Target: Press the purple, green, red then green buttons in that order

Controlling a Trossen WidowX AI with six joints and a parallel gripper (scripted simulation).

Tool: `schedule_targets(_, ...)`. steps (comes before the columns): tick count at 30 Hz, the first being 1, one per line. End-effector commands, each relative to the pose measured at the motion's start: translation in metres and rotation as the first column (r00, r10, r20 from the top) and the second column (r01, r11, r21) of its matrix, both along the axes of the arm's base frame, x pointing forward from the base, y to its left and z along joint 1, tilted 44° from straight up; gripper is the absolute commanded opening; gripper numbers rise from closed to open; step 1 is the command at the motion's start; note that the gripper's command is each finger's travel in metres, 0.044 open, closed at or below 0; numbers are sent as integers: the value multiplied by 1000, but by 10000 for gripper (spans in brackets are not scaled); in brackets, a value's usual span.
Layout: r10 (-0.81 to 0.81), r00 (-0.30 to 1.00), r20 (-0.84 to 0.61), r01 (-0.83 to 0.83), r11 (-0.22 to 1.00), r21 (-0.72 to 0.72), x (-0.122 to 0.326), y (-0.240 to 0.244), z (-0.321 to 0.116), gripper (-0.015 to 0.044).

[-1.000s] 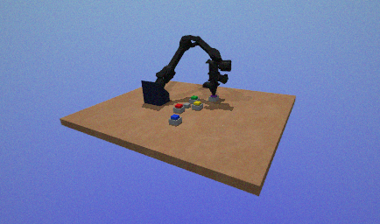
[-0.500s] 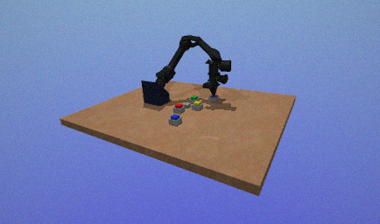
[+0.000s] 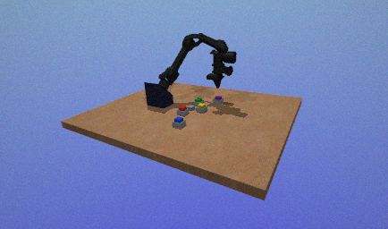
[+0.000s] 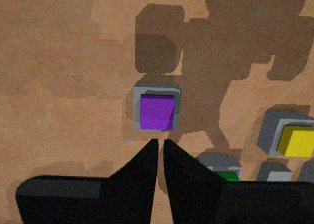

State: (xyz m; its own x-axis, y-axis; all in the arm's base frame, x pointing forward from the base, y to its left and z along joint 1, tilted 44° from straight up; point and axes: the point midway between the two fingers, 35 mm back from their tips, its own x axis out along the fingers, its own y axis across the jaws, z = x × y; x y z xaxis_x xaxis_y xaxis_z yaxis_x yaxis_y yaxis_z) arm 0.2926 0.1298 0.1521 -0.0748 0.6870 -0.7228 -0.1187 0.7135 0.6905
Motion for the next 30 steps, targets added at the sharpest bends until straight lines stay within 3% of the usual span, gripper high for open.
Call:
schedule_targets(1,-7,1000,10,7,1000,5,3,-22,23,20)
schedule_targets(6,-8,1000,10,8,1000,1,-1,-29,18,20)
schedule_targets(15,-8,1000,3,8,1000,-1,-77,-94,-39,20)
schedule_targets(20,-8,1000,3,8,1000,-1,-79,-93,-42,20)
schedule_targets(25,-8,1000,4,8,1000,2,-82,-54,-83,20)
schedule_targets(30,-7,1000,4,7,1000,2,-83,-52,-85,20)
